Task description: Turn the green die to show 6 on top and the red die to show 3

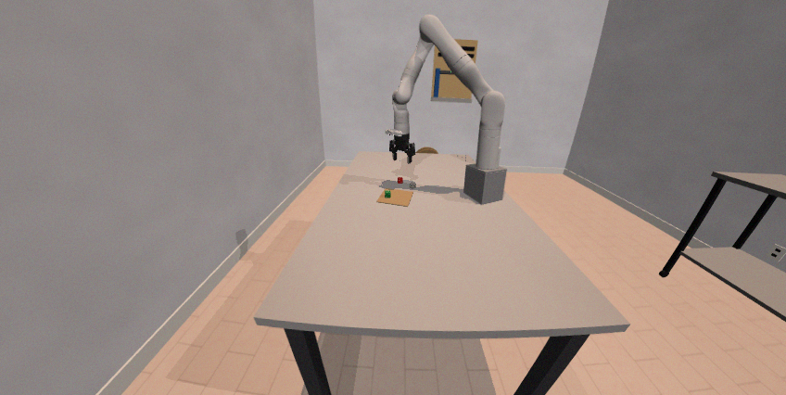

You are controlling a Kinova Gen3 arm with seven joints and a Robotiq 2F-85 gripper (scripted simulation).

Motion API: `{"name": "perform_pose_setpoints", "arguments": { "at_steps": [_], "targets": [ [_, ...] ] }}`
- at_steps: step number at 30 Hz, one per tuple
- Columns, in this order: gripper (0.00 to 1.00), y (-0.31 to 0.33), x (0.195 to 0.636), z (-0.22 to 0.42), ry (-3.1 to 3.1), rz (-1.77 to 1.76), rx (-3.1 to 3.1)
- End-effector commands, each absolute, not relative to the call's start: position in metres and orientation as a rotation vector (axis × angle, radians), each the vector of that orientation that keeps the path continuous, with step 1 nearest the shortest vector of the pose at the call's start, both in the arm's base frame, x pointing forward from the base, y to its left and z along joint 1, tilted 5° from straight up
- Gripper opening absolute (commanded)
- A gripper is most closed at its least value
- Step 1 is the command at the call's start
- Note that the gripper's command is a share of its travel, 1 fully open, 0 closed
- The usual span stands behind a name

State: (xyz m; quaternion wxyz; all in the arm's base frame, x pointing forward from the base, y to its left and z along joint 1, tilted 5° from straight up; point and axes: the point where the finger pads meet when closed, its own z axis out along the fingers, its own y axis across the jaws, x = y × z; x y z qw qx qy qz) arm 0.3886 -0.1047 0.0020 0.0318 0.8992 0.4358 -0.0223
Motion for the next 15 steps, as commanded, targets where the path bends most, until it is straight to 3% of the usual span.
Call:
{"name": "perform_pose_setpoints", "arguments": {
  "at_steps": [1,15],
  "targets": [
    [1.0,-0.107,0.3861,0.0001,1.421,-0.078,2.735],
    [1.0,-0.107,0.3775,-0.0092,2.146,-0.125,2.254]
  ]
}}
